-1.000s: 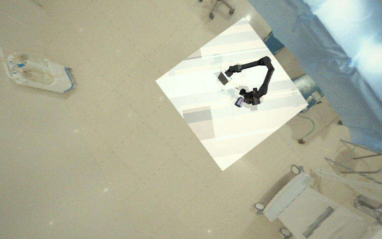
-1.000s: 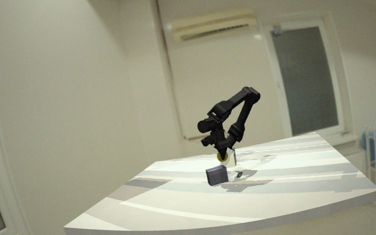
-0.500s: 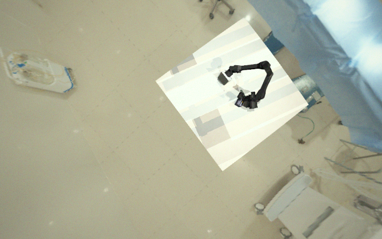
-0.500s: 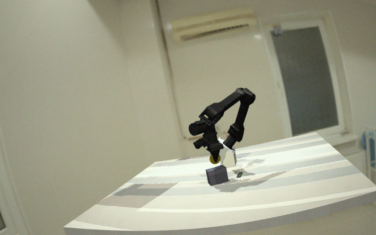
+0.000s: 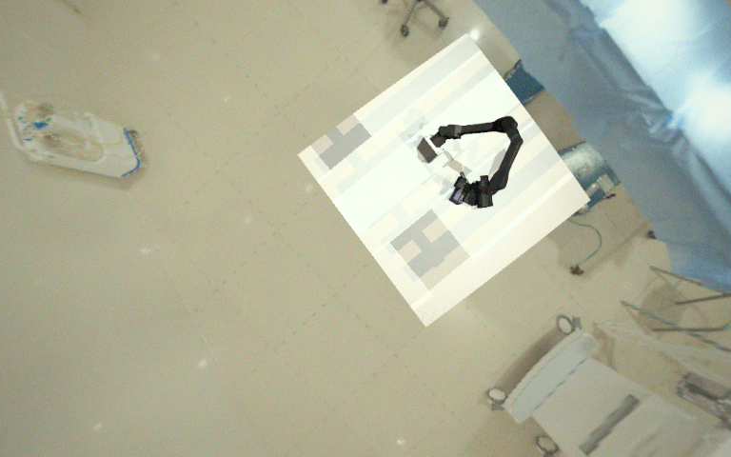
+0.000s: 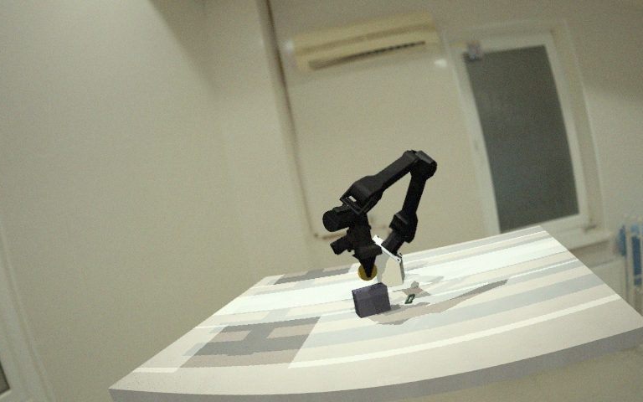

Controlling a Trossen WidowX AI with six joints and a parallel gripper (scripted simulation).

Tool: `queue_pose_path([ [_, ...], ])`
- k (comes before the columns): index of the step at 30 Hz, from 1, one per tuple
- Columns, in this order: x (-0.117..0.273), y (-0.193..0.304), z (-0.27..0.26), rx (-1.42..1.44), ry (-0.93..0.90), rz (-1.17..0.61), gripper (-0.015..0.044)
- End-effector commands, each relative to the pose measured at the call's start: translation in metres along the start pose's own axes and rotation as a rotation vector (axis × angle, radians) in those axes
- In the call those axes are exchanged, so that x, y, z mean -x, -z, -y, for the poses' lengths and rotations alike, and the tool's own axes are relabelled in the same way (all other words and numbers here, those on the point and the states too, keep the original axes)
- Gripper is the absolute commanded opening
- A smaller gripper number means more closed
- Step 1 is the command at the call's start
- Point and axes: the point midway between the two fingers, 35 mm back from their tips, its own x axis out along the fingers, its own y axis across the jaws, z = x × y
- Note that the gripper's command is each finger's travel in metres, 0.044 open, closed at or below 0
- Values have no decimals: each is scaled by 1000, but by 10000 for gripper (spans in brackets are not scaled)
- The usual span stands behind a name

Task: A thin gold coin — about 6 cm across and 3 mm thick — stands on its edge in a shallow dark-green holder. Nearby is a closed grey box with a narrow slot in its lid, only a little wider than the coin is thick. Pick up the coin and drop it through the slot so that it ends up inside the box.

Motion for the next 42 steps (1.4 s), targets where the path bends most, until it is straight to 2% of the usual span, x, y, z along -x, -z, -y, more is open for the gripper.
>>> queue_pose_path([
  [1,-1,-1,0,-1,0,-1,0],
  [42,-12,-4,1,0,-2,0,0],
])
